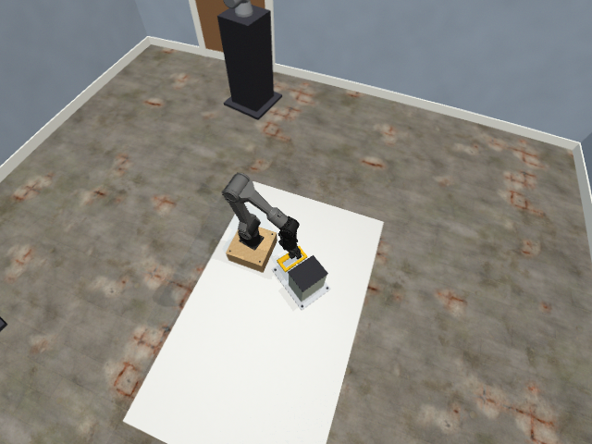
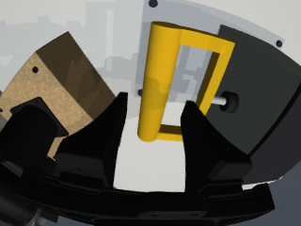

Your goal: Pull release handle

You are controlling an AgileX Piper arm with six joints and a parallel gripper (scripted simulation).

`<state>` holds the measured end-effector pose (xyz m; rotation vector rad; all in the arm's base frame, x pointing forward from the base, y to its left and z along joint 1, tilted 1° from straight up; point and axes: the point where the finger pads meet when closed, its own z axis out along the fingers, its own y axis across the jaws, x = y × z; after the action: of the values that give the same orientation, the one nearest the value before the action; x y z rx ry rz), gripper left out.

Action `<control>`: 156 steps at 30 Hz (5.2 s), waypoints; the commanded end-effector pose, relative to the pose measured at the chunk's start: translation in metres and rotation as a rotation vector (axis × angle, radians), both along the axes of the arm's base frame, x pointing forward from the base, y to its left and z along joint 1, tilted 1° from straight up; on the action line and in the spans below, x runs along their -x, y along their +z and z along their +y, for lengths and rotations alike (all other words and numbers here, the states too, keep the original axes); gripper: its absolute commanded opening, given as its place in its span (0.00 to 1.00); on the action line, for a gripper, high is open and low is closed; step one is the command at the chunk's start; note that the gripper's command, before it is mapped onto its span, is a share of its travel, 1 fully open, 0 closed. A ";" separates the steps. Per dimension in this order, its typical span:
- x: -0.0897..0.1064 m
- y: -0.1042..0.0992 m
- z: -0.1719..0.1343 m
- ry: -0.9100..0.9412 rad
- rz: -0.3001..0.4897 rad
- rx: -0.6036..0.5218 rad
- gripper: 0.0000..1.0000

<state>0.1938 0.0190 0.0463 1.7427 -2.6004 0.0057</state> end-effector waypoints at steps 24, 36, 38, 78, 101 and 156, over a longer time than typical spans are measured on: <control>0.001 -0.014 -0.001 0.001 0.005 0.001 0.67; 0.001 -0.024 -0.001 0.001 0.005 0.001 0.67; 0.001 -0.024 -0.001 0.001 0.005 0.001 0.67; 0.001 -0.029 -0.001 0.001 0.004 0.001 0.67; 0.001 -0.029 -0.001 0.001 0.004 0.001 0.00; 0.001 -0.028 -0.001 0.001 0.003 0.001 0.00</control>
<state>0.1934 0.0188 0.0187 1.7435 -2.5994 0.0048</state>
